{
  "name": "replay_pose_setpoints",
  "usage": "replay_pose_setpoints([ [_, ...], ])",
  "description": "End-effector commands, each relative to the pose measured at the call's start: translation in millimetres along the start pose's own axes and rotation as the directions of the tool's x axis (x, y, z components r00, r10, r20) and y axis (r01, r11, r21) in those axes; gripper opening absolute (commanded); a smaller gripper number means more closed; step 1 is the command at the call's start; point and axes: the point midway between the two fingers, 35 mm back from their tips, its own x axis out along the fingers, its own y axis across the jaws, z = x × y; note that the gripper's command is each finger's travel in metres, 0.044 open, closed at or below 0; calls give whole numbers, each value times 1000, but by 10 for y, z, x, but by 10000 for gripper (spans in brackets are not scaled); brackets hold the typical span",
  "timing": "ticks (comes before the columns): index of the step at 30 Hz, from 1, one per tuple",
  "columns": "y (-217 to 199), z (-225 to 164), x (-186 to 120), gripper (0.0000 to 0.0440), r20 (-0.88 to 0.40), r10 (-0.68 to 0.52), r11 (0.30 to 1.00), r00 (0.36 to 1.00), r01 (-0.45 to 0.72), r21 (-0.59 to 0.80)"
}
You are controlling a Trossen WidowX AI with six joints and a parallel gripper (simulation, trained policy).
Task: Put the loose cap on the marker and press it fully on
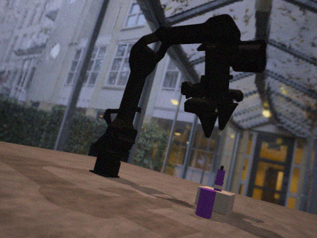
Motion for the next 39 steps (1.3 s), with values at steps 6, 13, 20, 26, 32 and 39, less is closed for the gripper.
replay_pose_setpoints([
  [6, 243, -143, -23, 316, 0, 49, 997, 999, -49, 55],
  [13, 447, -252, -37, 315, 1, 90, 991, 996, -89, 99],
  [20, 650, -353, -40, 314, 6, 131, 982, 991, -131, 137],
  [26, 818, -437, -30, 312, 12, 166, 973, 986, -166, 163],
  [32, 974, -523, -4, 310, 18, 202, 963, 979, -202, 180],
  [39, 1138, -626, 50, 306, 24, 245, 951, 969, -245, 188],
])
